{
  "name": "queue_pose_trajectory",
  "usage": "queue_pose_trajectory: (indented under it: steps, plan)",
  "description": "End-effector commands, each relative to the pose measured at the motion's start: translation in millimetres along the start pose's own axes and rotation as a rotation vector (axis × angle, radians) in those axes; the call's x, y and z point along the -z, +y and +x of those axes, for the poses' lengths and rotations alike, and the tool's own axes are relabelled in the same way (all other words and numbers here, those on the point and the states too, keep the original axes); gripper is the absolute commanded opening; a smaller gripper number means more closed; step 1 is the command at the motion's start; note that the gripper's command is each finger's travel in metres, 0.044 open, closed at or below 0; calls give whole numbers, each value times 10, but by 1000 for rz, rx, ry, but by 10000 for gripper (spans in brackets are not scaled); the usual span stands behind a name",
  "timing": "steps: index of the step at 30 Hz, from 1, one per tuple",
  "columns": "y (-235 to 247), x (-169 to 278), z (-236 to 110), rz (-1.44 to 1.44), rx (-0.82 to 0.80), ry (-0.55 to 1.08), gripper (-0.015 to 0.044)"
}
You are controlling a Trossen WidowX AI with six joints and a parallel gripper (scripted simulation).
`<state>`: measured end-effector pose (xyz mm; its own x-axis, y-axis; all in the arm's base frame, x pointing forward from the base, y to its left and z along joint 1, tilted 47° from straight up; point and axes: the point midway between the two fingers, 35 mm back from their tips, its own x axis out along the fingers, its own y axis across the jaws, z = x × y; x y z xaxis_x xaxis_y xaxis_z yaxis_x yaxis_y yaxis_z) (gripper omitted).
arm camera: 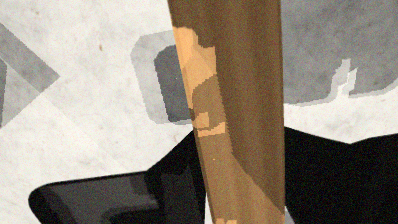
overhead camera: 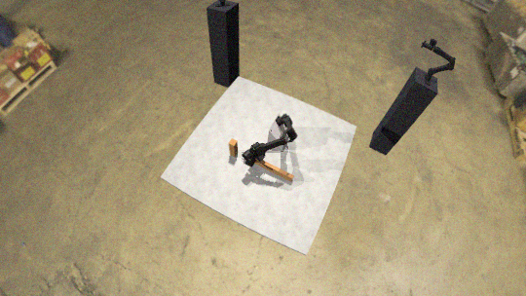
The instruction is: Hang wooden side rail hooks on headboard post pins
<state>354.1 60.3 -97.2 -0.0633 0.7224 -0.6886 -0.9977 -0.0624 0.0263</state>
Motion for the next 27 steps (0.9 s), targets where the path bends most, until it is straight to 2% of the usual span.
queue_pose_trajectory:
  steps: [1, 27]
  plan:
    - [-14, 22, -40, 5, 10, -1, 0]
    - [-41, 48, -26, 5, 10, -1, 0]
